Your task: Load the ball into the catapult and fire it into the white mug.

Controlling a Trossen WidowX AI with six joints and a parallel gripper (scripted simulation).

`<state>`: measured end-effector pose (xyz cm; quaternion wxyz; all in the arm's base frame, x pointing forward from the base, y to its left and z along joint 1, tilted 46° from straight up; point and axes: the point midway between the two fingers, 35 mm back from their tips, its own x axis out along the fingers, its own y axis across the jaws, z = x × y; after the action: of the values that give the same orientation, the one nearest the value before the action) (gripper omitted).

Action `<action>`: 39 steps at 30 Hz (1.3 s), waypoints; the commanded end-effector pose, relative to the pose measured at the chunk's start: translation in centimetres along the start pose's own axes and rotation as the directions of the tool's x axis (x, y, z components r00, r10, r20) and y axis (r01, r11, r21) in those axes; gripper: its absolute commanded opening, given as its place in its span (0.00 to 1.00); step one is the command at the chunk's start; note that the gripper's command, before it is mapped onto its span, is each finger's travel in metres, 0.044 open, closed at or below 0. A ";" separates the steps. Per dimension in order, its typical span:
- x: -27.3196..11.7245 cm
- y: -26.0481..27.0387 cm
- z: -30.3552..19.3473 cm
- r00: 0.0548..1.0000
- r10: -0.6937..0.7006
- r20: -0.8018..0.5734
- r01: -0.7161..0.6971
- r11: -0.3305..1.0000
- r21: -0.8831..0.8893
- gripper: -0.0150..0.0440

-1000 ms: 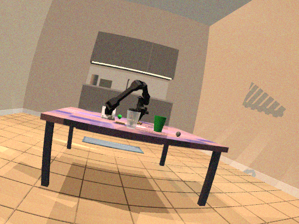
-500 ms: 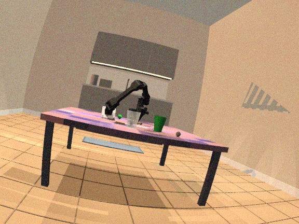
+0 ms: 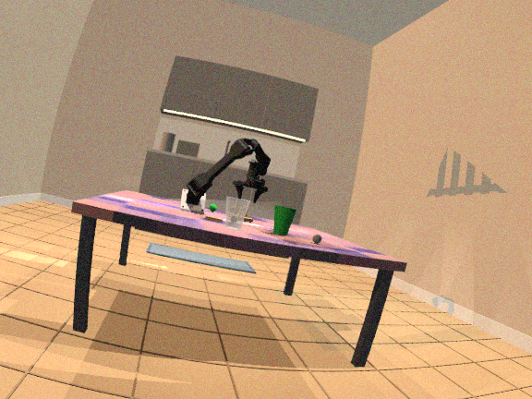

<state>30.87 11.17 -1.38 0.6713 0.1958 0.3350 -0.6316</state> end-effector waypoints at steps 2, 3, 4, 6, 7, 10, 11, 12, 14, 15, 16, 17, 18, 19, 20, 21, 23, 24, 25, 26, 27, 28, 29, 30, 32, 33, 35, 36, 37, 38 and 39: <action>-3.5 -0.4 0.0 1.000 0.004 -0.004 -0.004 1.000 0.002 1.00; -1.7 0.0 -0.1 1.000 0.012 -0.003 -0.012 1.000 -0.001 1.00; -1.7 0.0 -0.1 1.000 0.012 -0.003 -0.012 1.000 -0.001 1.00; -1.7 0.0 -0.1 1.000 0.012 -0.003 -0.012 1.000 -0.001 1.00; -2.0 -0.2 -0.1 1.000 0.013 -0.004 -0.013 1.000 -0.001 1.00; -3.0 -0.6 0.0 1.000 0.015 -0.004 -0.015 1.000 -0.001 1.00; -3.0 -0.6 0.0 1.000 0.015 -0.004 -0.015 1.000 -0.001 1.00; -3.0 -0.6 0.0 1.000 0.015 -0.004 -0.015 1.000 -0.001 1.00; -2.3 -0.5 0.0 1.000 0.016 -0.004 -0.016 1.000 -0.001 1.00; -1.3 -0.4 0.0 1.000 0.016 -0.004 -0.016 1.000 -0.001 1.00; 0.0 -0.4 0.0 1.000 0.016 -0.003 -0.016 1.000 -0.001 1.00; 0.9 -0.4 0.0 1.000 0.016 -0.003 -0.016 1.000 -0.001 1.00; 1.5 -0.4 0.0 1.000 0.016 -0.002 -0.016 1.000 0.000 1.00; 1.7 -0.4 0.0 1.000 0.016 -0.002 -0.016 1.000 0.000 1.00; 1.7 -0.4 0.0 1.000 0.016 -0.002 -0.016 1.000 0.000 1.00; 1.7 -0.4 0.0 1.000 0.016 -0.002 -0.016 1.000 0.000 1.00; 1.7 -0.4 0.0 1.000 0.016 -0.002 -0.016 1.000 0.000 1.00; 1.8 -0.4 0.0 1.000 0.016 -0.002 -0.016 1.000 0.000 1.00; 1.9 -0.4 0.0 1.000 0.016 -0.002 -0.016 1.000 0.000 1.00; 2.0 -0.4 0.0 1.000 0.016 -0.002 -0.016 1.000 0.000 1.00; 2.2 -0.4 0.0 1.000 0.016 -0.002 -0.016 1.000 0.000 1.00; 2.4 -0.4 0.0 1.000 0.016 -0.002 -0.016 1.000 0.000 1.00; 2.5 -0.4 0.0 1.000 0.016 -0.002 -0.016 1.000 0.000 1.00; 2.7 -0.4 0.0 1.000 0.016 -0.002 -0.016 1.000 0.000 1.00; 3.0 -0.3 0.0 1.000 0.016 -0.002 -0.016 1.000 0.000 1.00; 3.2 -0.3 0.0 1.000 0.016 -0.002 -0.016 1.000 0.000 1.00; 3.5 -0.3 0.0 1.000 0.016 -0.002 -0.016 1.000 0.000 1.00; 3.7 -0.3 0.0 1.000 0.016 -0.002 -0.016 1.000 0.000 1.00; 3.9 -0.3 0.0 1.000 0.016 -0.002 -0.016 1.000 0.000 1.00; 4.0 -0.3 0.0 1.000 0.016 -0.002 -0.016 1.000 0.000 1.00; 4.2 -0.3 0.0 1.000 0.016 -0.002 -0.016 1.000 0.000 1.00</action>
<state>30.53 8.63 -3.80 0.6753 0.2016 0.3341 -0.6259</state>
